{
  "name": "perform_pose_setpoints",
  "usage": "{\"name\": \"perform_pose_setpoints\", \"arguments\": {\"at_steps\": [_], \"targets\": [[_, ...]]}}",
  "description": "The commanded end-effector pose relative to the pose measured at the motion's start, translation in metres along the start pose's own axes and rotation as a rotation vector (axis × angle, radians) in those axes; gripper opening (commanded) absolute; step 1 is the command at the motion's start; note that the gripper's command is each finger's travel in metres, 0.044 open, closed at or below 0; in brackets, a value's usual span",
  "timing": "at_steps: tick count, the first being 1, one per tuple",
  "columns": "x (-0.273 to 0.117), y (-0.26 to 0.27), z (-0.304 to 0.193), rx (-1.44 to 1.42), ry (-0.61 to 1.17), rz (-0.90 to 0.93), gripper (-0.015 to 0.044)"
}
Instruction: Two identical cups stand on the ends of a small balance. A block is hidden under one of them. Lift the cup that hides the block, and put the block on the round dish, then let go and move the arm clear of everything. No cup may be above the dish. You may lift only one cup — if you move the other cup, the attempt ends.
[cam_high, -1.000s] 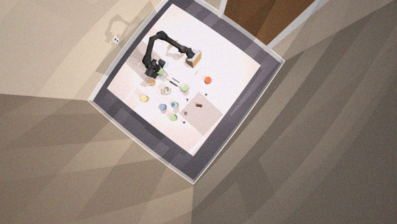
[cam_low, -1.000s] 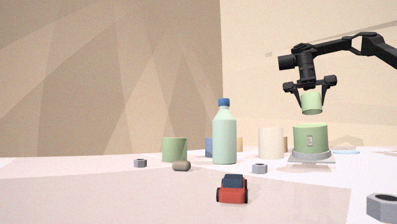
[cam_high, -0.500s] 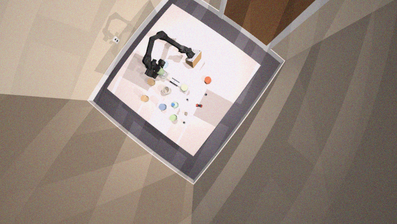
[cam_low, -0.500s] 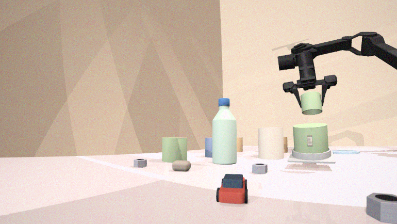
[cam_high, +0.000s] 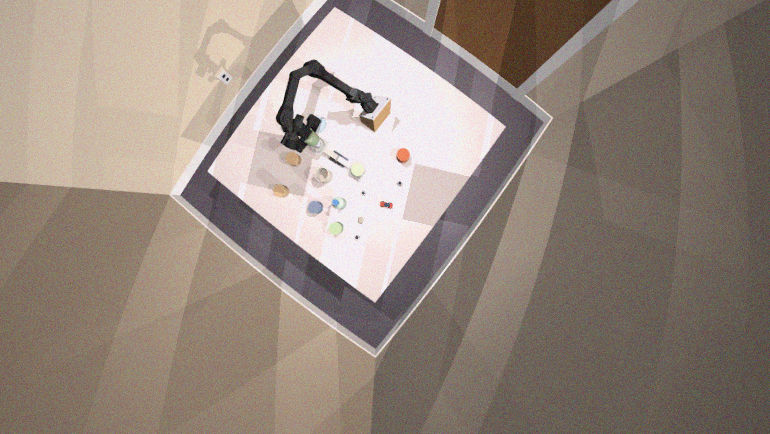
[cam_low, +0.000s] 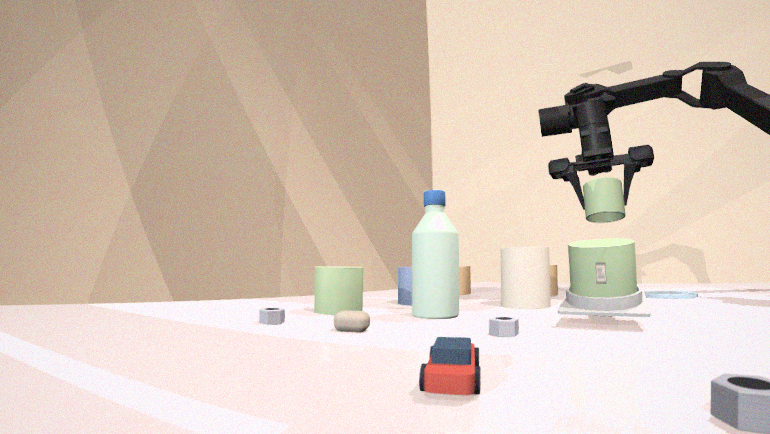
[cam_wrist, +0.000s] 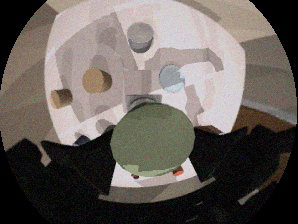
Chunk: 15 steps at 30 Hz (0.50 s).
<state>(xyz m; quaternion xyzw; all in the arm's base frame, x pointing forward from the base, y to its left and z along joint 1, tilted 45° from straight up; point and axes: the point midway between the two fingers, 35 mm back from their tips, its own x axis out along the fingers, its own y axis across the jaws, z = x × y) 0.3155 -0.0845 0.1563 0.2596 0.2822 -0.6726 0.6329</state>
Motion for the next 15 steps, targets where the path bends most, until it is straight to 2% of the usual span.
{"name": "perform_pose_setpoints", "arguments": {"at_steps": [1, 6, 15], "targets": [[-0.001, 0.001, -0.001, -0.004, 0.0, 0.004, 0.0], [0.001, -0.001, 0.002, -0.004, 0.004, 0.003, 0.0], [0.025, -0.032, 0.039, 0.002, 0.053, -0.007, 0.0]]}}
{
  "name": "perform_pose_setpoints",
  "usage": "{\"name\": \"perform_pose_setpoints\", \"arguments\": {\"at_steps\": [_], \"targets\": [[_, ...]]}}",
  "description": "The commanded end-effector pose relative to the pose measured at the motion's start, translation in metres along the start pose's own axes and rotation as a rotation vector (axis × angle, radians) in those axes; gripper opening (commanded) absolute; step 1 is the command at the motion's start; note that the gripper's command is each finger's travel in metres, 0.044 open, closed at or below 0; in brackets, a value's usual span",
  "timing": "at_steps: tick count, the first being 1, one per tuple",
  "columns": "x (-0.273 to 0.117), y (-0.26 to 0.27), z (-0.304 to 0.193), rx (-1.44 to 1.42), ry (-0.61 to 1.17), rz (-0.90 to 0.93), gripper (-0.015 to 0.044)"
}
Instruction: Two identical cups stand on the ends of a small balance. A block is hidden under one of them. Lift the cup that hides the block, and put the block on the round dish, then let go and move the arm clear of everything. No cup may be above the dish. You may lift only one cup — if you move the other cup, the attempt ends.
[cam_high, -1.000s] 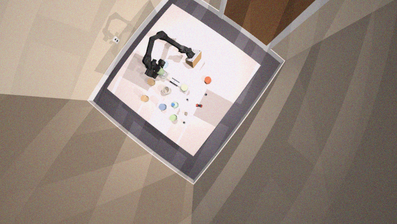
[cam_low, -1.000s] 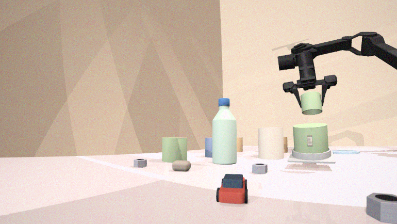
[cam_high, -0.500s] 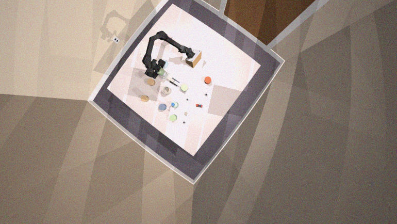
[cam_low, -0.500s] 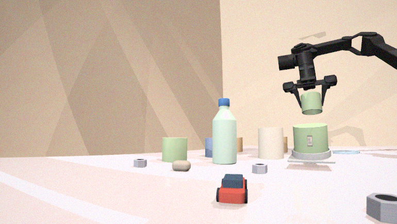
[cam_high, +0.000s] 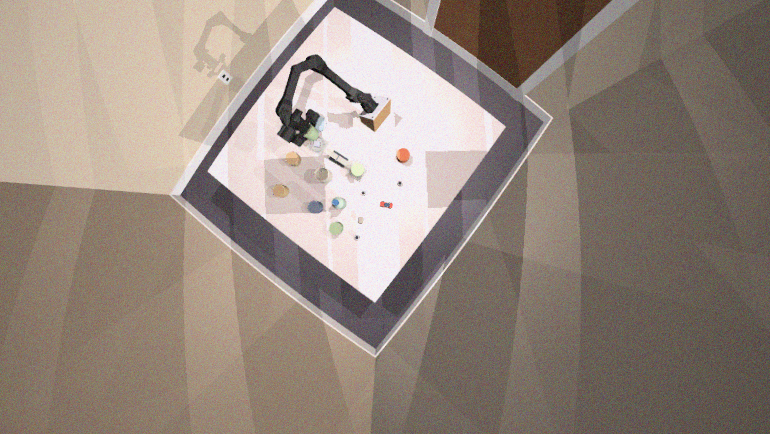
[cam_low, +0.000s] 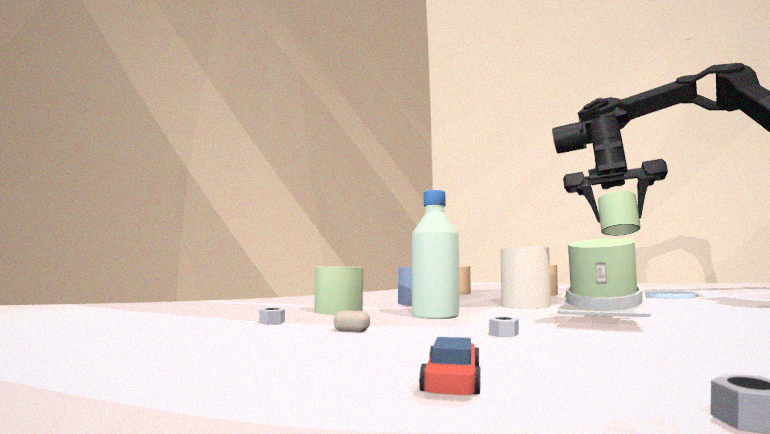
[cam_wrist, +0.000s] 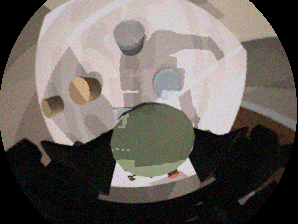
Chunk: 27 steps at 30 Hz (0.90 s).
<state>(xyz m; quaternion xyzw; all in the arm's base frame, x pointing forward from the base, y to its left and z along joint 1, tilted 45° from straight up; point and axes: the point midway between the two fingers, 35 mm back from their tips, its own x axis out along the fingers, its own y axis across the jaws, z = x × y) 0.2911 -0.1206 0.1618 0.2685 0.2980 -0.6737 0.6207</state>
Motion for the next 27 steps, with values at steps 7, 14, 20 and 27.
{"name": "perform_pose_setpoints", "arguments": {"at_steps": [7, 14, 20, 27], "targets": [[0.018, -0.036, 0.034, 0.01, 0.039, 0.017, 0.0], [0.031, -0.064, 0.053, 0.007, 0.052, 0.027, 0.0], [0.04, -0.088, 0.065, 0.001, 0.053, 0.039, 0.0], [0.05, -0.117, 0.076, -0.005, 0.038, 0.05, 0.0]]}}
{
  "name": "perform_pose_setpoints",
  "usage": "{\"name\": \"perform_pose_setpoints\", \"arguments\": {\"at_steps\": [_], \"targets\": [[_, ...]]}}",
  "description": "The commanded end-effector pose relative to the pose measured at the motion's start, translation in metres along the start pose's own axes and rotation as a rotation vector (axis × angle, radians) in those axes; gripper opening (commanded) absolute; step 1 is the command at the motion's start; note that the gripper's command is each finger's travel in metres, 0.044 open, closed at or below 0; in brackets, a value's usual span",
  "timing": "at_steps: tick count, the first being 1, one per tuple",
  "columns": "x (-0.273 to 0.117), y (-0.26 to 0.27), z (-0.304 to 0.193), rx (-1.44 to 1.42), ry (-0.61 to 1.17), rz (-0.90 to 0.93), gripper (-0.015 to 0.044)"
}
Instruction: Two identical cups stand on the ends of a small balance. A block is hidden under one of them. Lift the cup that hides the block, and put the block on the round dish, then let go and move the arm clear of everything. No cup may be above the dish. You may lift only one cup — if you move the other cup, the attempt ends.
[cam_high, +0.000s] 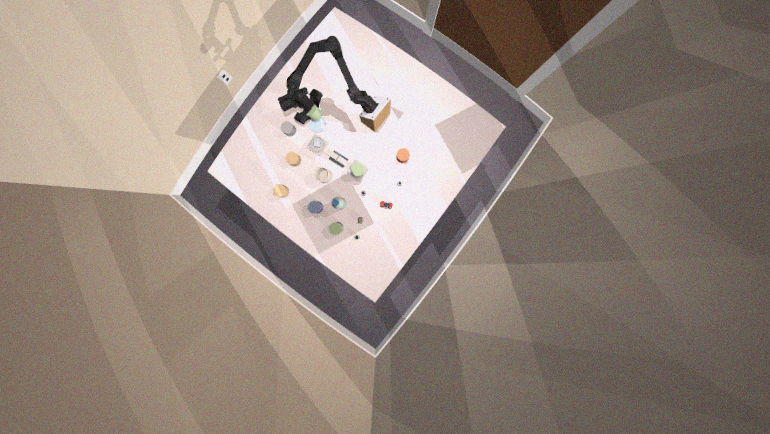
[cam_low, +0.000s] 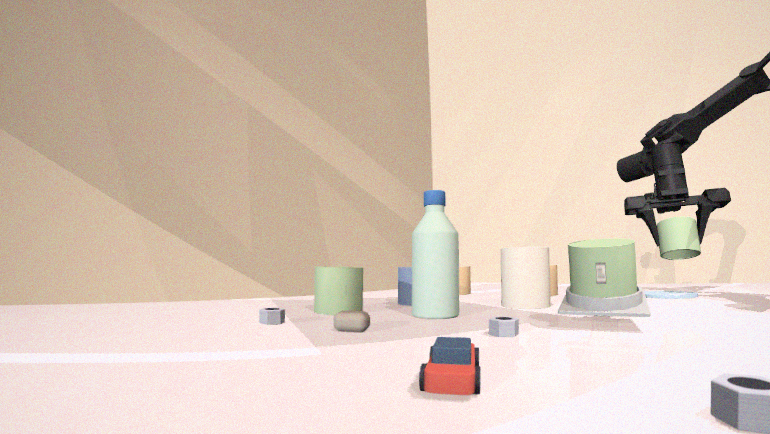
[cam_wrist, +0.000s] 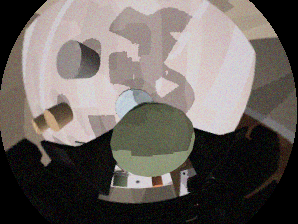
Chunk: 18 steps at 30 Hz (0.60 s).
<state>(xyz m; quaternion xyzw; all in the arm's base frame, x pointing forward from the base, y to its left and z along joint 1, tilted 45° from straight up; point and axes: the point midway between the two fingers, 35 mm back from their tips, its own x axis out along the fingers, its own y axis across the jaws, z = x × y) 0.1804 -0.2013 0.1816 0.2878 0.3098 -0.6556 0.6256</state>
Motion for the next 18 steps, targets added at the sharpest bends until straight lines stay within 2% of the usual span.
{"name": "perform_pose_setpoints", "arguments": {"at_steps": [1, 18], "targets": [[0.001, -0.014, 0.005, 0.0, -0.013, 0.017, 0.0], [0.016, -0.077, 0.019, 0.004, -0.102, -0.001, 0.0]]}}
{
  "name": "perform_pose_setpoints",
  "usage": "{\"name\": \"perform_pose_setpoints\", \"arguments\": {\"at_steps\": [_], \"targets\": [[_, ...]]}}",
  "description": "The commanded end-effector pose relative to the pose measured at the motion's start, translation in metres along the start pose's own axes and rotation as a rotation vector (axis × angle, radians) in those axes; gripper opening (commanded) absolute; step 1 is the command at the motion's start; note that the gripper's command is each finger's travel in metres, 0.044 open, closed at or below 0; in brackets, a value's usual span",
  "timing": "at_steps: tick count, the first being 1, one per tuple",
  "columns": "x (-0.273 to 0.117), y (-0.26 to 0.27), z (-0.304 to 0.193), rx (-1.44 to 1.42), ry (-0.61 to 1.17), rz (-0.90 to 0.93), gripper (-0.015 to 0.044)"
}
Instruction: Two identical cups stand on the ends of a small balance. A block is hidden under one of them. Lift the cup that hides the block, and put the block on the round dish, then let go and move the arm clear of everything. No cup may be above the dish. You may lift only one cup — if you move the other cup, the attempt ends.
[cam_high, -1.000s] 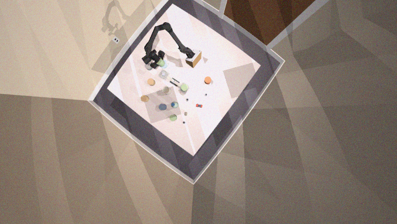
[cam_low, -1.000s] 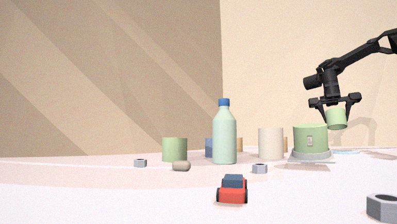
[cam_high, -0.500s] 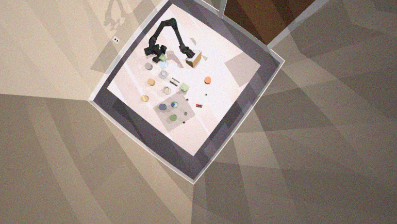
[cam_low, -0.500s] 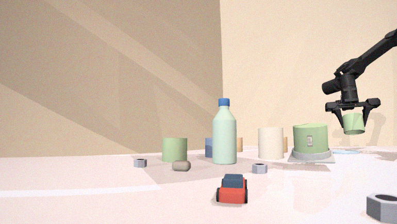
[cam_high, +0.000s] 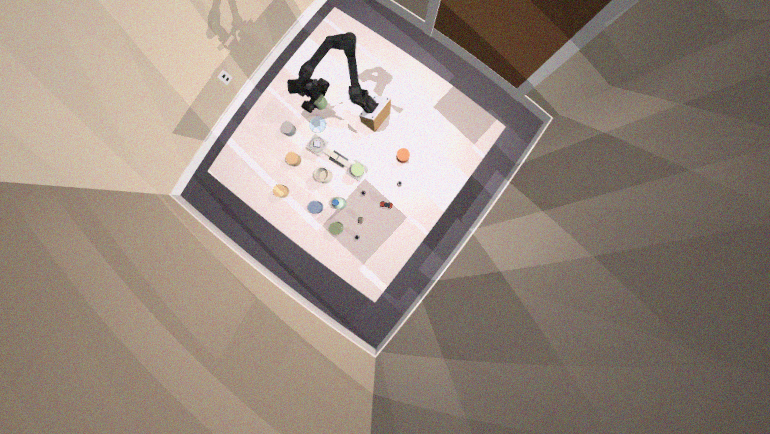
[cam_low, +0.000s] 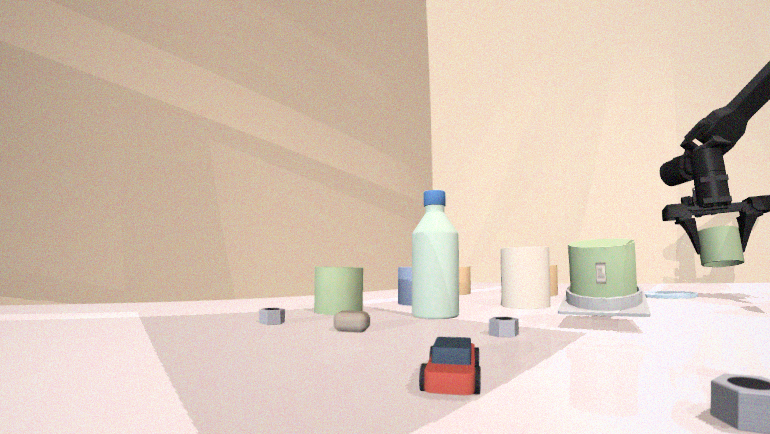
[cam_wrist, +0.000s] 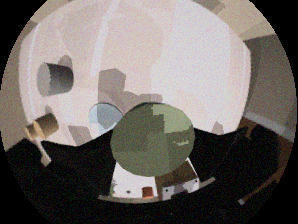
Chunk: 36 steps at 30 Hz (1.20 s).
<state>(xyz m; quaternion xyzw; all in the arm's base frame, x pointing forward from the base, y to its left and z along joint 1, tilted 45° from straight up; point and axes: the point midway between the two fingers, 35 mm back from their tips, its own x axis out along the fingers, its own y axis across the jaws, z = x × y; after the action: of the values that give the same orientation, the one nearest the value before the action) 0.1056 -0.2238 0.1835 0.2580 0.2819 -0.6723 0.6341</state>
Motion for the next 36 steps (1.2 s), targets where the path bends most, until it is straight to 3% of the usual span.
{"name": "perform_pose_setpoints", "arguments": {"at_steps": [1, 11, 27, 36], "targets": [[0.001, -0.002, 0.002, 0.0, -0.013, 0.011, 0.0], [0.037, -0.002, 0.002, -0.001, -0.015, 0.011, 0.0], [0.056, -0.002, 0.002, -0.001, -0.015, 0.01, 0.0], [0.052, -0.003, 0.002, 0.002, -0.015, 0.006, 0.0236]]}}
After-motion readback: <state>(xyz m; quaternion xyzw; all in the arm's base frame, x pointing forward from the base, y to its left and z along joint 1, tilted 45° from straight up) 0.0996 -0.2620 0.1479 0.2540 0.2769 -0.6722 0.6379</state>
